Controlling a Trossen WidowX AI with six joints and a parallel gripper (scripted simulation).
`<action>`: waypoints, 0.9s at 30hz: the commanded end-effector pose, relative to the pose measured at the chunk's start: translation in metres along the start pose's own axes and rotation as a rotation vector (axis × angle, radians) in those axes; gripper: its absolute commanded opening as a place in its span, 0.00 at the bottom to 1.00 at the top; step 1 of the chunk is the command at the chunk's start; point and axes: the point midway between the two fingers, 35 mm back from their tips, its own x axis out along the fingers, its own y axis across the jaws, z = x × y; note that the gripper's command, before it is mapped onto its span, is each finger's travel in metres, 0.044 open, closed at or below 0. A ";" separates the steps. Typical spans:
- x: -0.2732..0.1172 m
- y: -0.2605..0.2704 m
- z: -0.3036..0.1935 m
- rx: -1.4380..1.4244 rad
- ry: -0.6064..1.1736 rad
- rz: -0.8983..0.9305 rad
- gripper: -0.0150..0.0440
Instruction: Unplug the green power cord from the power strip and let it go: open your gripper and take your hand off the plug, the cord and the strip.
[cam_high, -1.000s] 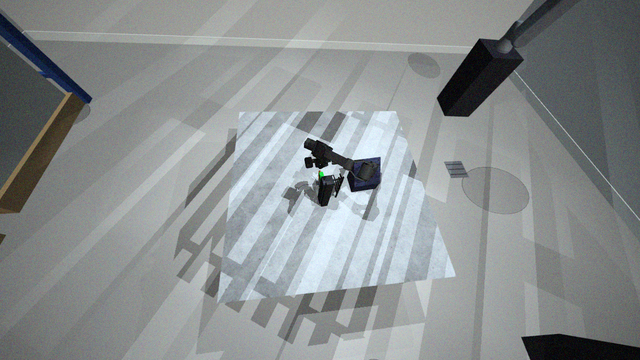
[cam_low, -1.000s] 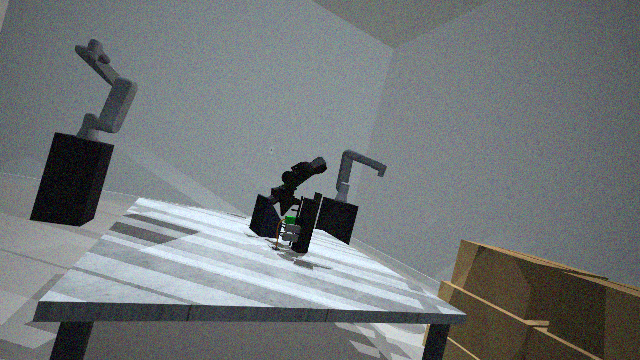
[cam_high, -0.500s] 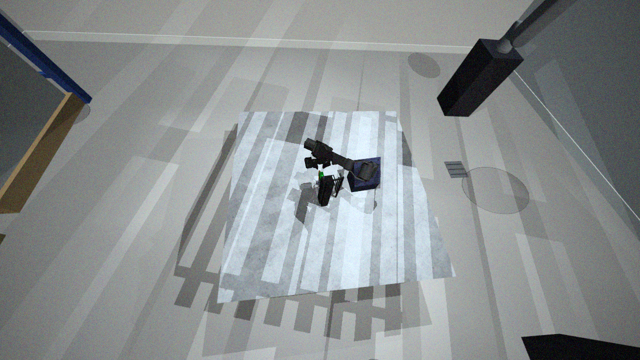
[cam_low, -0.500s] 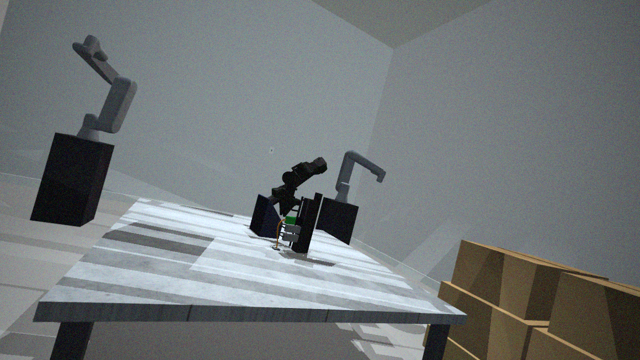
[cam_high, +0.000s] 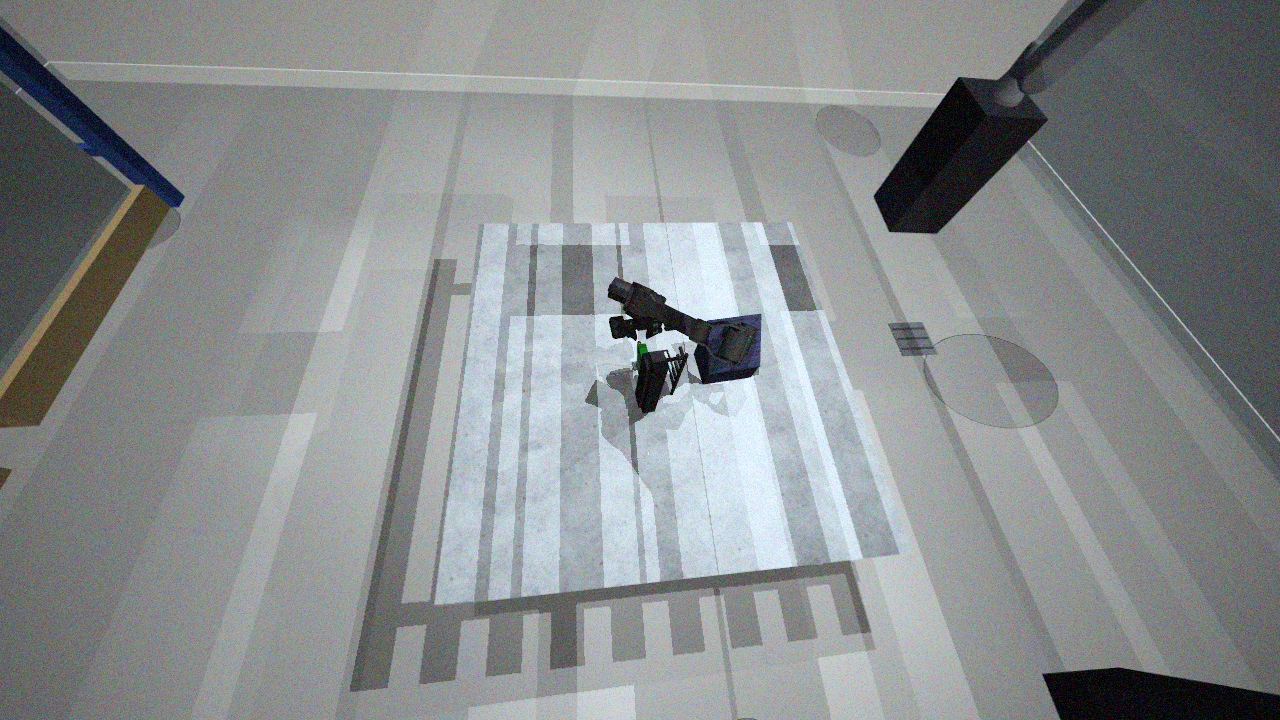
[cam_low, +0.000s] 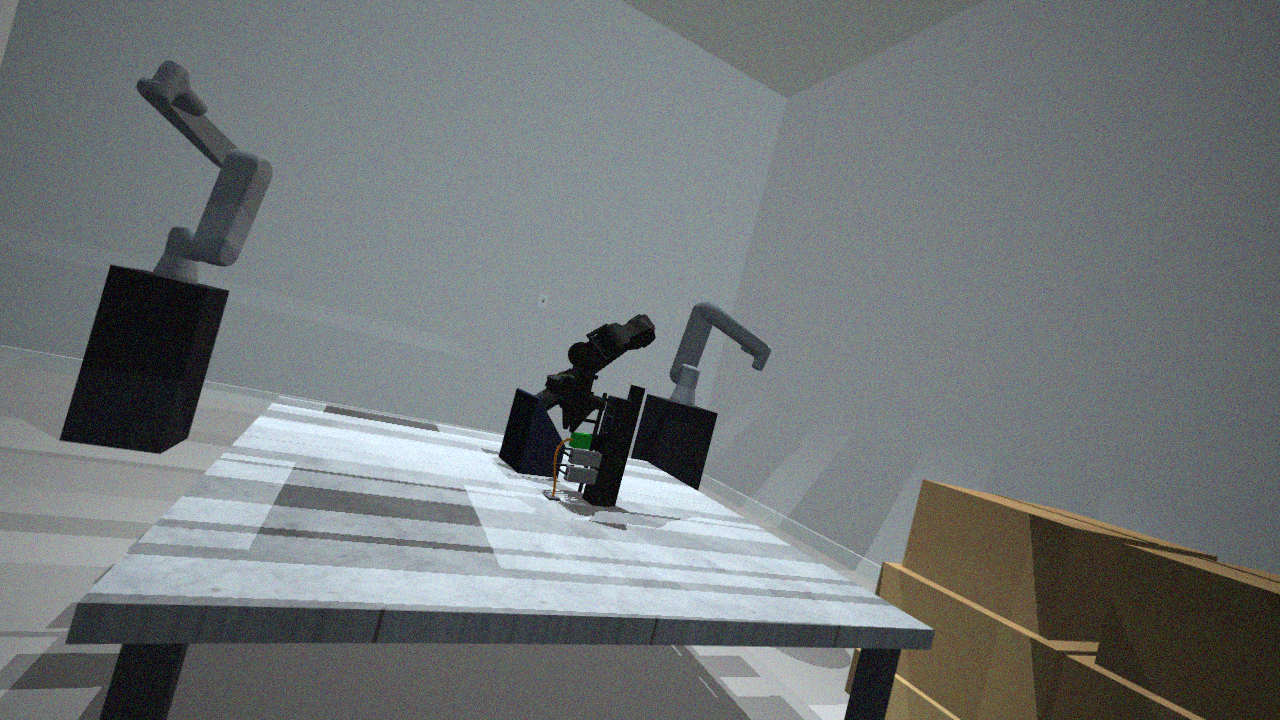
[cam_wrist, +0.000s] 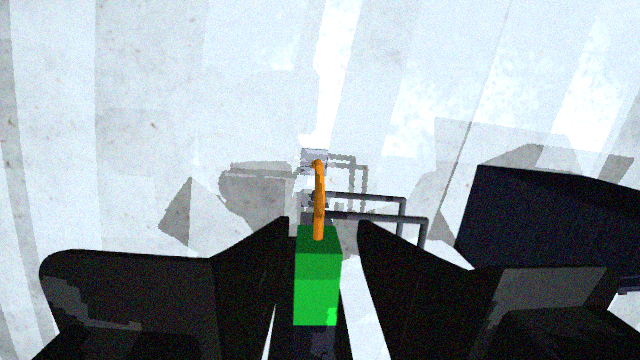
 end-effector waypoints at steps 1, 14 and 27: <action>-0.001 0.000 -0.009 0.004 0.001 0.003 0.53; -0.001 -0.001 -0.031 0.005 0.003 0.003 0.53; 0.007 -0.001 -0.033 0.005 0.004 0.003 0.53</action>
